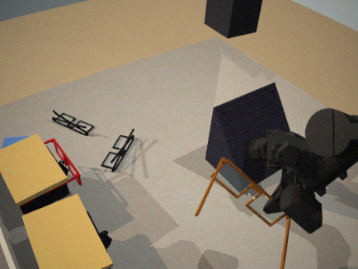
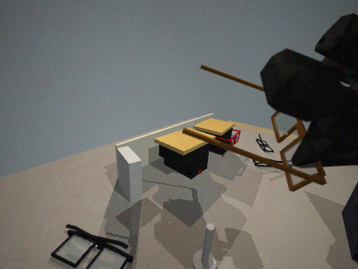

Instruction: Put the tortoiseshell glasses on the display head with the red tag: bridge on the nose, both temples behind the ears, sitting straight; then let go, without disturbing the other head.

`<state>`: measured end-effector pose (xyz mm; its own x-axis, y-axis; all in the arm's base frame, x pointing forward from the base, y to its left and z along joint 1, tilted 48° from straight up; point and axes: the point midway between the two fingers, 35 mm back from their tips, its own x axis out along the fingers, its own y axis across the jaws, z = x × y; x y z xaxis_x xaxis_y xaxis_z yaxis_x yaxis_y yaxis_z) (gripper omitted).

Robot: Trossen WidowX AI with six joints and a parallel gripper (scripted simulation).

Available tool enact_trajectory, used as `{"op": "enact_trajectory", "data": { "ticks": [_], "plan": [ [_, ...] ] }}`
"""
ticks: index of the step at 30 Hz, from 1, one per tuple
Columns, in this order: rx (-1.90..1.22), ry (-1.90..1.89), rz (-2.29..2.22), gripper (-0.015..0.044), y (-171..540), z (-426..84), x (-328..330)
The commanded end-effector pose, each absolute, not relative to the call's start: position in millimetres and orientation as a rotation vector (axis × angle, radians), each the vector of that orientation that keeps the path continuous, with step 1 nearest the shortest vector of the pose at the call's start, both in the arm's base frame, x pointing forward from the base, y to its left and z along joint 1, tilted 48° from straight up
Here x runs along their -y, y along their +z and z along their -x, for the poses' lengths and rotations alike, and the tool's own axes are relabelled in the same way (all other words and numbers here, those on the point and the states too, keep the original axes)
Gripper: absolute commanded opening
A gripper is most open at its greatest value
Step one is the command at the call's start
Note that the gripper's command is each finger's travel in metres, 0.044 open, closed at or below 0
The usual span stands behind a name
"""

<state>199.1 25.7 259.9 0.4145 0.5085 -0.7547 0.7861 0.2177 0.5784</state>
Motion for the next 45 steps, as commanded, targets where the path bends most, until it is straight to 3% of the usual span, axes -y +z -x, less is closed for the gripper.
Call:
{"op": "enact_trajectory", "data": {
  "ticks": [1, 27, 45],
  "plan": [
    [-1.196, -0.4, -1.576, 0.0, 260.3, -188.7, -25.7],
    [-0.838, -0.904, -2.323, 0.0, 262.1, -141.1, -29.9],
    [-0.847, -0.884, -2.308, 0.0, 264.4, -141.9, -30.4]
  ]
}}
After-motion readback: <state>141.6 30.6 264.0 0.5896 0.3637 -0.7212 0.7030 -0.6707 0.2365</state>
